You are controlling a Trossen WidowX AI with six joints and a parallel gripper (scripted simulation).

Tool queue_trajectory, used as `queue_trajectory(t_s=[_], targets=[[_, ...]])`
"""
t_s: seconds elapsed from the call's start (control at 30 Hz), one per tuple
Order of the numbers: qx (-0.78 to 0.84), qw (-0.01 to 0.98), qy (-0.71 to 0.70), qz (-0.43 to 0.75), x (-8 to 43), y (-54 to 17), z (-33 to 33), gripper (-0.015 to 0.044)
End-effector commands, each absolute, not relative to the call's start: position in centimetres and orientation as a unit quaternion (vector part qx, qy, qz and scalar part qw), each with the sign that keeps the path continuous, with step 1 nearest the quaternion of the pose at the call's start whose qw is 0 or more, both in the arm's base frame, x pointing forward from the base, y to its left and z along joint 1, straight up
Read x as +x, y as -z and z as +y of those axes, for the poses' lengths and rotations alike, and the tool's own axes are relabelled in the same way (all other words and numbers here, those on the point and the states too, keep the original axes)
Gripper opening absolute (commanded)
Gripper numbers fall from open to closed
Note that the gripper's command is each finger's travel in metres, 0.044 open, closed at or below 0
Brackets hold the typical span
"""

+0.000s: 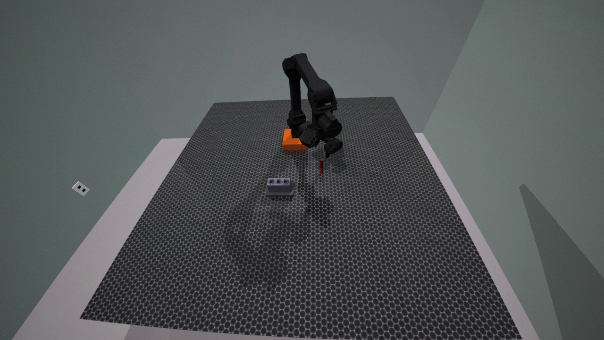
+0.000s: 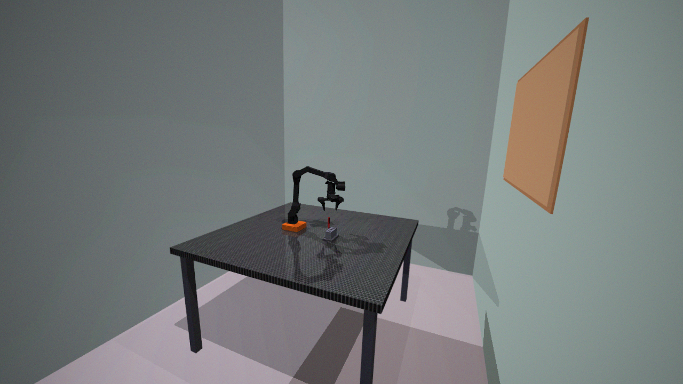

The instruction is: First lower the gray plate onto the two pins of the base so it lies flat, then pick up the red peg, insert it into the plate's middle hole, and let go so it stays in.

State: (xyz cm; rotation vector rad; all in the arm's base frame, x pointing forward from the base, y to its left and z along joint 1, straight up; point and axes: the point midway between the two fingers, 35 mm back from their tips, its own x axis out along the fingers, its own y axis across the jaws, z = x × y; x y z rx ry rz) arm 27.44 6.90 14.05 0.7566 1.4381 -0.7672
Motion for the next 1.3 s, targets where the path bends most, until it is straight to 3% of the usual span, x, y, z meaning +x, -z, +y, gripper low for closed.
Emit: queue_trajectory(t_s=[0.0,1.27], targets=[[0.428,0.571,0.418,0.562,26.2,-14.4,8.3,0.044],[0.428,0.57,0.418,0.563,26.2,-7.6,8.5,0.044]])
